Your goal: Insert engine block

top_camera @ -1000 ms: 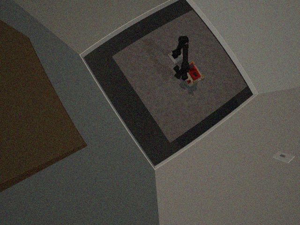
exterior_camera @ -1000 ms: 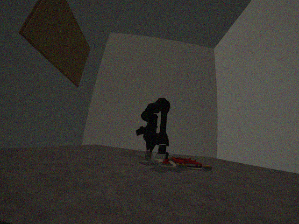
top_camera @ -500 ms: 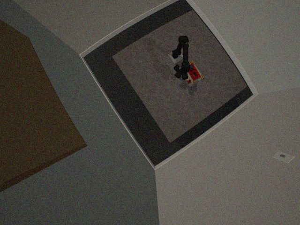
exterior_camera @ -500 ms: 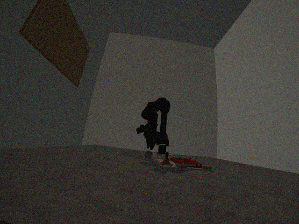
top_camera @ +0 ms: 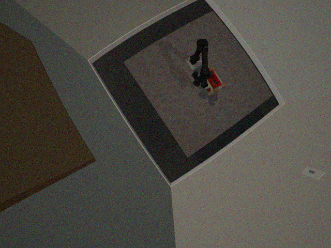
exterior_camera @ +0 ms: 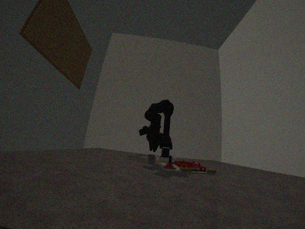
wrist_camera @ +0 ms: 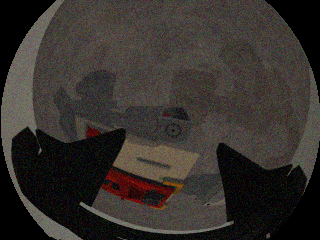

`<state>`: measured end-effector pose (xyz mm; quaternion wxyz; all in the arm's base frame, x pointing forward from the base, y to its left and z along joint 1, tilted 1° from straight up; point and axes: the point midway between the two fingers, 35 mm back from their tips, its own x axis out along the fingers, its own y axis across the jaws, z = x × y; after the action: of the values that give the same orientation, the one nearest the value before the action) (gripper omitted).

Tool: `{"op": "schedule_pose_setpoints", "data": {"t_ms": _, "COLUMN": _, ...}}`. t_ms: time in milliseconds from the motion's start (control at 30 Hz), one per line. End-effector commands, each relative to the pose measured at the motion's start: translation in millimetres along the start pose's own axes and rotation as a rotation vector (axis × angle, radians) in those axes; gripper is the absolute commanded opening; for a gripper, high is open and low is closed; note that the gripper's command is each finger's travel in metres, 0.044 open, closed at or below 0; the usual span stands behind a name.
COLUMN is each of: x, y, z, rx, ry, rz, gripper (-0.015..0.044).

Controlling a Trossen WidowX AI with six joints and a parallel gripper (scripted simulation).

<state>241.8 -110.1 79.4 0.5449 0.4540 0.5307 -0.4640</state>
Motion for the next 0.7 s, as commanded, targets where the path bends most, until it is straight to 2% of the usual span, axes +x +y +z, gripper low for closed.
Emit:
{"op": "schedule_pose_setpoints", "data": {"t_ms": 0, "x": 6, "y": 1, "z": 0, "rx": 0.000, "ry": 0.003, "rz": -0.001, "gripper": 0.0440}}
{"op": "schedule_pose_setpoints", "data": {"t_ms": 667, "x": 38, "y": 1, "z": 0, "rx": 0.000, "ry": 0.003, "rz": -0.001, "gripper": 0.0440}}
